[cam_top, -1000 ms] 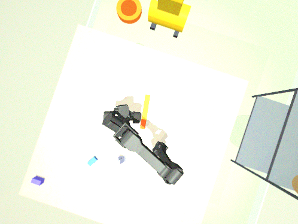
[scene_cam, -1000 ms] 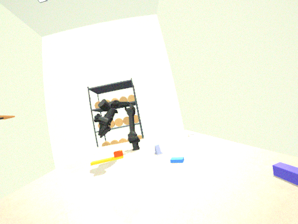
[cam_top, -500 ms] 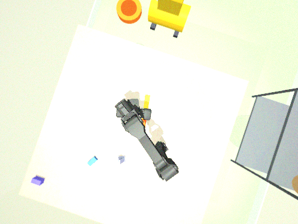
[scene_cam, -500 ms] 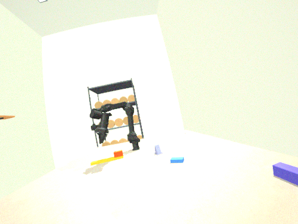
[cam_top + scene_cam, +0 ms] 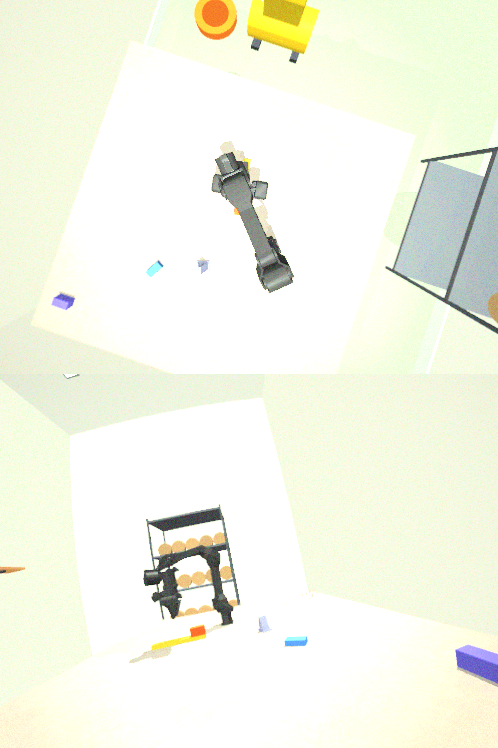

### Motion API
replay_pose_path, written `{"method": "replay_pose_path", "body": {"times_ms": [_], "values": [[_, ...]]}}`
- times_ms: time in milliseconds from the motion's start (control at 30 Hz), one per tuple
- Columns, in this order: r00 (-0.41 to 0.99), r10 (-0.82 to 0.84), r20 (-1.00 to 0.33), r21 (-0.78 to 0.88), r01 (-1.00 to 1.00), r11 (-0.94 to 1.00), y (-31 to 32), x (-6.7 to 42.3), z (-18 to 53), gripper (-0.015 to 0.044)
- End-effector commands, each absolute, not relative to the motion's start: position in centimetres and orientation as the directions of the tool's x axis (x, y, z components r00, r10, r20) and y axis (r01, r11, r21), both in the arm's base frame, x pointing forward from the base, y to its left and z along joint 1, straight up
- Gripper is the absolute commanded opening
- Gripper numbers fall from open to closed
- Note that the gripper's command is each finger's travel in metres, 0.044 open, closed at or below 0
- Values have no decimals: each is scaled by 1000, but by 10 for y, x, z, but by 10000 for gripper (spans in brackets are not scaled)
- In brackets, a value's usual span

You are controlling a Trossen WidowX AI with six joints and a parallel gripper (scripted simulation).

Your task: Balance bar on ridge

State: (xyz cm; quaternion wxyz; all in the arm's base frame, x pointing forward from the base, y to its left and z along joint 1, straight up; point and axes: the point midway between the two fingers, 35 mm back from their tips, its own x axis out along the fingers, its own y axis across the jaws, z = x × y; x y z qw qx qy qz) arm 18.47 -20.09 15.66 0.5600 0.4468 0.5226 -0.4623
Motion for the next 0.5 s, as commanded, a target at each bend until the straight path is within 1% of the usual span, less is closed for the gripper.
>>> {"method": "replay_pose_path", "body": {"times_ms": [0,167,467], "values": [[18,-20,-1000,15,984,176,-201,182,154,315],[19,-21,-1000,15,984,176,-203,184,137,315],[18,-20,-1000,15,984,176,-203,184,77,315]]}}
